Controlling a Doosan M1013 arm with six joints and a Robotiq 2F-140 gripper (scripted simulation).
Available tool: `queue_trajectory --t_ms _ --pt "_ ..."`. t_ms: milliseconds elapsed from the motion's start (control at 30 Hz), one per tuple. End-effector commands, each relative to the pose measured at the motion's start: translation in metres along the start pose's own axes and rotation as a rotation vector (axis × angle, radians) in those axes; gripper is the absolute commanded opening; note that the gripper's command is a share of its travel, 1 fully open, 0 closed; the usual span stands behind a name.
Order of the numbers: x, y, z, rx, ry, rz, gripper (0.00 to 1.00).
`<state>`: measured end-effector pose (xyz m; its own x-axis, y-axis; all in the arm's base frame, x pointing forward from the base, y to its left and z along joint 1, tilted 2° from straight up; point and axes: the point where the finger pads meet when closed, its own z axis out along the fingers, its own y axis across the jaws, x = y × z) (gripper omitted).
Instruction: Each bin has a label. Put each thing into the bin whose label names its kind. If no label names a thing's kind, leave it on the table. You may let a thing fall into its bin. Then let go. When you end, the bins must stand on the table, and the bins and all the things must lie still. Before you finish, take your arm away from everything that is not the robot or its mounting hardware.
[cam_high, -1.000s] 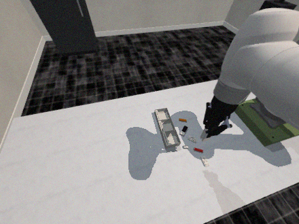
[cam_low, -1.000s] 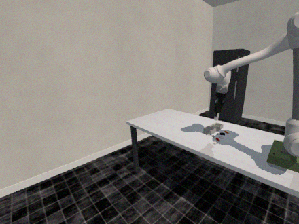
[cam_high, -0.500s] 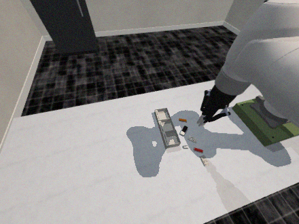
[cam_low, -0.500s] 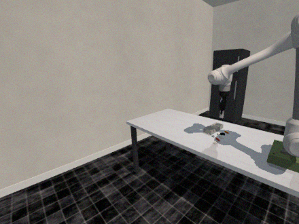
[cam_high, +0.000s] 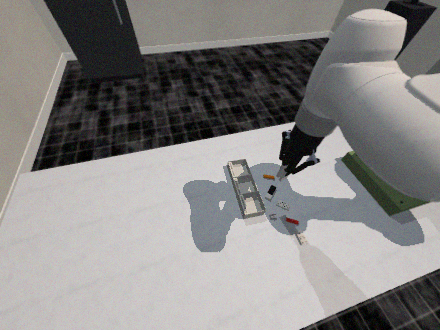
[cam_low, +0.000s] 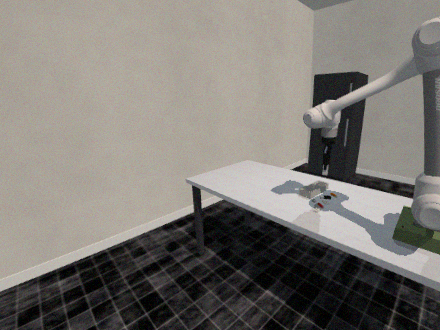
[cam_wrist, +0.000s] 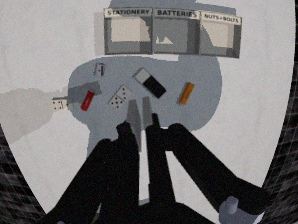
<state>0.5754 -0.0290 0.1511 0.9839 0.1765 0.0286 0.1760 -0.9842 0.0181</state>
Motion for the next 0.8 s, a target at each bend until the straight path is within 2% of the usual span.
queue_trajectory --t_ms 0,67,133,633,767 --pt "0.01 0.027 0.016 0.007 0.002 -0.009 0.05" --pt "0.015 0.041 0.023 0.007 0.002 -0.009 0.05" --pt "0.015 0.041 0.023 0.007 0.002 -0.009 0.05" --pt "0.049 0.146 0.082 0.007 0.002 -0.009 0.05" --pt "0.052 0.156 0.088 0.007 0.002 -0.009 0.05"
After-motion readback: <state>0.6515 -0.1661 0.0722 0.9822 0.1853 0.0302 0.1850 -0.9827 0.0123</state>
